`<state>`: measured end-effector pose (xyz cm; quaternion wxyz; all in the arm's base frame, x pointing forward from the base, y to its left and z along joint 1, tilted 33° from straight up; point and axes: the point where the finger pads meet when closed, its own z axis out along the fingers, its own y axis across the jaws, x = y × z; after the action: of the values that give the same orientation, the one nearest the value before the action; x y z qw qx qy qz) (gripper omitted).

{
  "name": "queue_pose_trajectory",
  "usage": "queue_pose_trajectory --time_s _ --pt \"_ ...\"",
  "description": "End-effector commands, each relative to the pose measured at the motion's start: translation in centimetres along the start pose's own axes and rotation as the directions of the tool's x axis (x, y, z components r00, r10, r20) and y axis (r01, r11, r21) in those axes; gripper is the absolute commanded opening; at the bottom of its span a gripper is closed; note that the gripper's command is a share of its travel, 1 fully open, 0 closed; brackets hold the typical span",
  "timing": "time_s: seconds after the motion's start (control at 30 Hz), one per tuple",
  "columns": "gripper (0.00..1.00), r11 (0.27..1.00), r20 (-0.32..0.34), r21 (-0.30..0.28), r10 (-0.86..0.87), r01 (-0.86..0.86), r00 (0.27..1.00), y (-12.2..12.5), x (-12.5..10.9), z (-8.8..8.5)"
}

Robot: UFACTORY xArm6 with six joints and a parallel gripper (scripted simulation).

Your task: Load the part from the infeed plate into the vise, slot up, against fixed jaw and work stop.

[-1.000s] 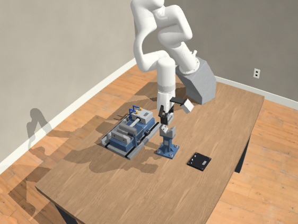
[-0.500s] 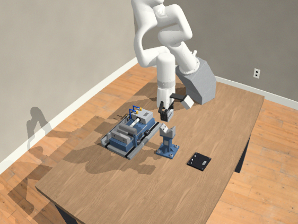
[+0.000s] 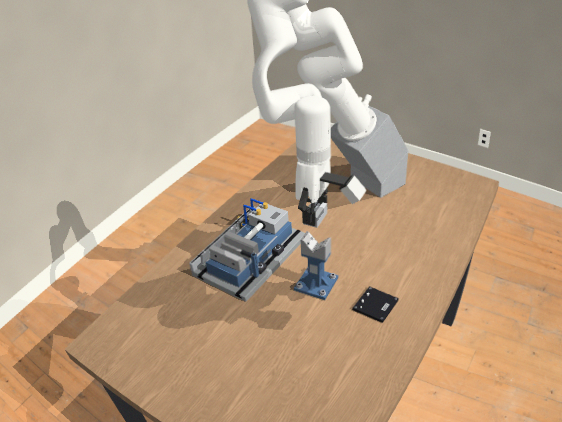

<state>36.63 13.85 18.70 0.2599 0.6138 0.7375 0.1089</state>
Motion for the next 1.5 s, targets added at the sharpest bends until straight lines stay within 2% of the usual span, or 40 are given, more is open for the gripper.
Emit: queue_pose_trajectory --time_s 0.0,0.77,1.13,1.47 --pt "0.00 1.000 -0.001 -0.003 0.001 -0.001 1.000 0.1 0.0 -0.1" --pt "0.00 1.000 0.000 -0.022 -0.007 0.007 1.000 0.7 0.0 -0.2" --pt "0.00 0.998 0.003 -0.055 -0.021 0.021 1.000 1.8 -0.1 -0.4" --pt "0.00 0.992 0.008 -0.114 -0.048 0.048 0.999 3.6 -0.3 -0.8"
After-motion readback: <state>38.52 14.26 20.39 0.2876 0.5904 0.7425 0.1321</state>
